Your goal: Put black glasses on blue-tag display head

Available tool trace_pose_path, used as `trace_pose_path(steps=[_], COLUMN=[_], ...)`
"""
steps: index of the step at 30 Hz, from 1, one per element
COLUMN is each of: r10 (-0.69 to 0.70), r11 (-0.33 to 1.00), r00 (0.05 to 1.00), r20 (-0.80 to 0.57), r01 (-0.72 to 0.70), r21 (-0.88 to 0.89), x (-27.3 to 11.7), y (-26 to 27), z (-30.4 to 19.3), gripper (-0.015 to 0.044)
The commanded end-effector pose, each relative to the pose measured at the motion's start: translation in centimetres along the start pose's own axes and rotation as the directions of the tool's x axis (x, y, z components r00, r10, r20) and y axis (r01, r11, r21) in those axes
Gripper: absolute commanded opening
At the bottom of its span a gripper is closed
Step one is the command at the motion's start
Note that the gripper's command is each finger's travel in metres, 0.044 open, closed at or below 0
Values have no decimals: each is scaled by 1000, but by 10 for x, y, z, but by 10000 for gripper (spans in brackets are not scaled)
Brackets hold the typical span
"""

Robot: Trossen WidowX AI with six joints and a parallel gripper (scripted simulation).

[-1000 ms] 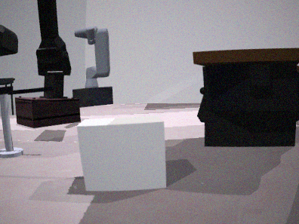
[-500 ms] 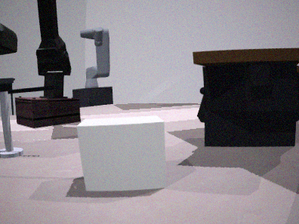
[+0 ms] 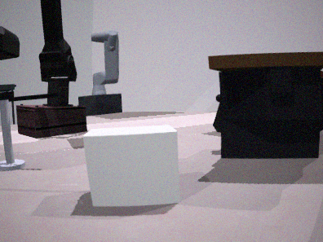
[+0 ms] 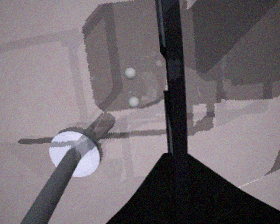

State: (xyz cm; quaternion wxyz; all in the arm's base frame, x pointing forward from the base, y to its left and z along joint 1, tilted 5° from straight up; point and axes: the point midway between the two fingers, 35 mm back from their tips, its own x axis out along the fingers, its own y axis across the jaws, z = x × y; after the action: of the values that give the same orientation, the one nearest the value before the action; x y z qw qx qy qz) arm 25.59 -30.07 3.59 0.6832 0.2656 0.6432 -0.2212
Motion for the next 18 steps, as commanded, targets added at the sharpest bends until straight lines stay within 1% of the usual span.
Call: trace_pose_path(steps=[1,10,14,18], r10=[0,0,0,0], r11=[1000,1000,1000,1000], r00=[1000,1000,1000,1000], r20=[6,6,6,5], r01=[0,0,0,1], r21=[-5,-5,-6,-26], x=[-5,-60,-61,-62], y=[0,0,1,17], z=[0,-7,-8,-11], gripper=[0,0,0,0])
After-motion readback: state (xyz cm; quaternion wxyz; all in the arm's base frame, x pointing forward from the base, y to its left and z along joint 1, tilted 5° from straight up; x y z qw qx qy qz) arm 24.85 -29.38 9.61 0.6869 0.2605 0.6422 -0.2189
